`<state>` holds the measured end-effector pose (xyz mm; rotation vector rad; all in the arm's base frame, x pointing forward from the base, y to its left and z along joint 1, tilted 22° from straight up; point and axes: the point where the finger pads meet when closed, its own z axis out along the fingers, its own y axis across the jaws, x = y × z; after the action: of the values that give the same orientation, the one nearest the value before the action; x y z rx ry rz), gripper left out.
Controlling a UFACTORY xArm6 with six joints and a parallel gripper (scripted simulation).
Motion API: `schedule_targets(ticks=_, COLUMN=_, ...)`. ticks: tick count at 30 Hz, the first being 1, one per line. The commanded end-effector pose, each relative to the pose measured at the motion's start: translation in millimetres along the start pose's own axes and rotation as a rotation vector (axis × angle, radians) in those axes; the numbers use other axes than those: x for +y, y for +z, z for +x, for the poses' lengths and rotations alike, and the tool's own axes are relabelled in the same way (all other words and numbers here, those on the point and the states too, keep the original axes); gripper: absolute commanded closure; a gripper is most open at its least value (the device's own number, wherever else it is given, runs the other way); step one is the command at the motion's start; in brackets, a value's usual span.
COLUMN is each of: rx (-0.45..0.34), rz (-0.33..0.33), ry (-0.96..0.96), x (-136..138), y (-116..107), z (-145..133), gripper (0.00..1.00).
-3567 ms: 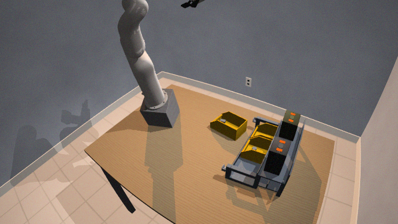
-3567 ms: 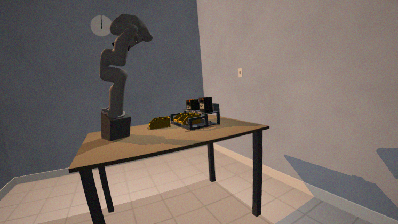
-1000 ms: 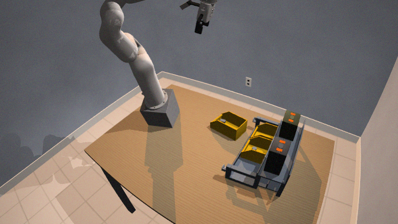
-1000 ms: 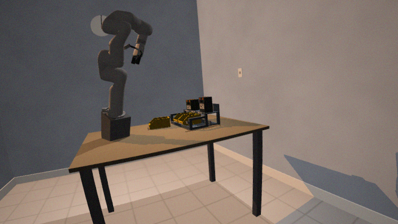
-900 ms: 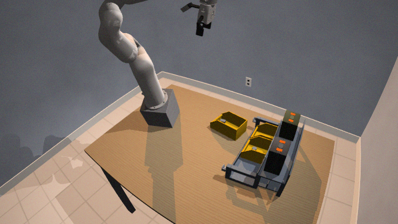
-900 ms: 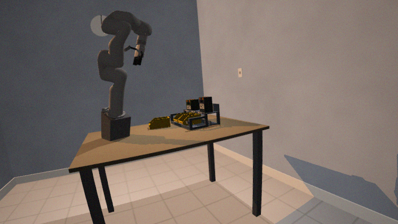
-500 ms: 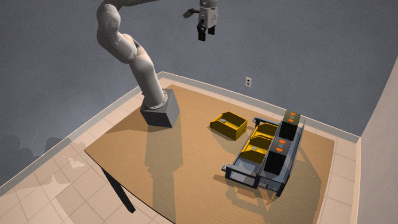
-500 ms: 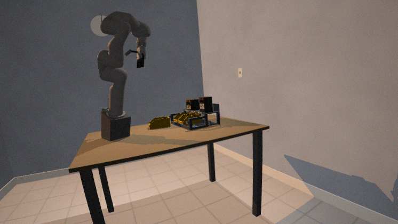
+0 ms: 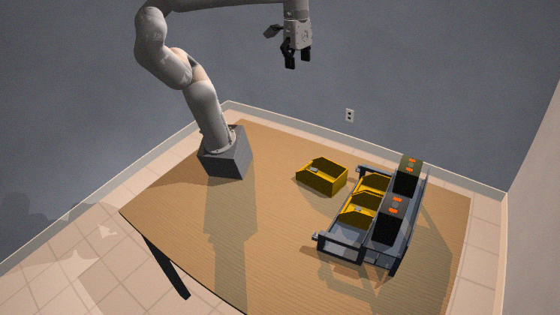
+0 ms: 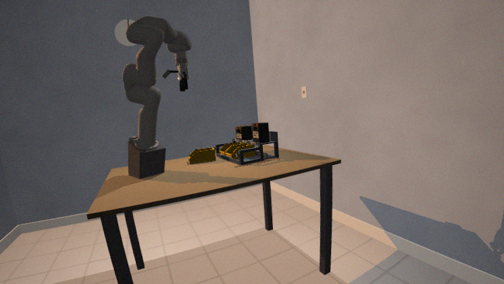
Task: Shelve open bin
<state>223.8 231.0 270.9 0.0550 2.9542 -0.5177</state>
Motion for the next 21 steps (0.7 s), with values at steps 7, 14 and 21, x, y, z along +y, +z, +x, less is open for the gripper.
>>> schedule_targets(ticks=7, rx=-0.001, rz=-0.002, ry=0.000, x=-11.5, y=25.5, z=-27.8, gripper=0.00)
schedule_targets(ticks=14, rx=-0.001, rz=-0.002, ry=0.000, x=-14.5, y=32.2, z=-34.7, gripper=0.00)
schedule_targets(ticks=21, rx=-0.002, rz=-0.002, ry=0.000, x=-17.3, y=38.5, z=-41.5, gripper=0.00)
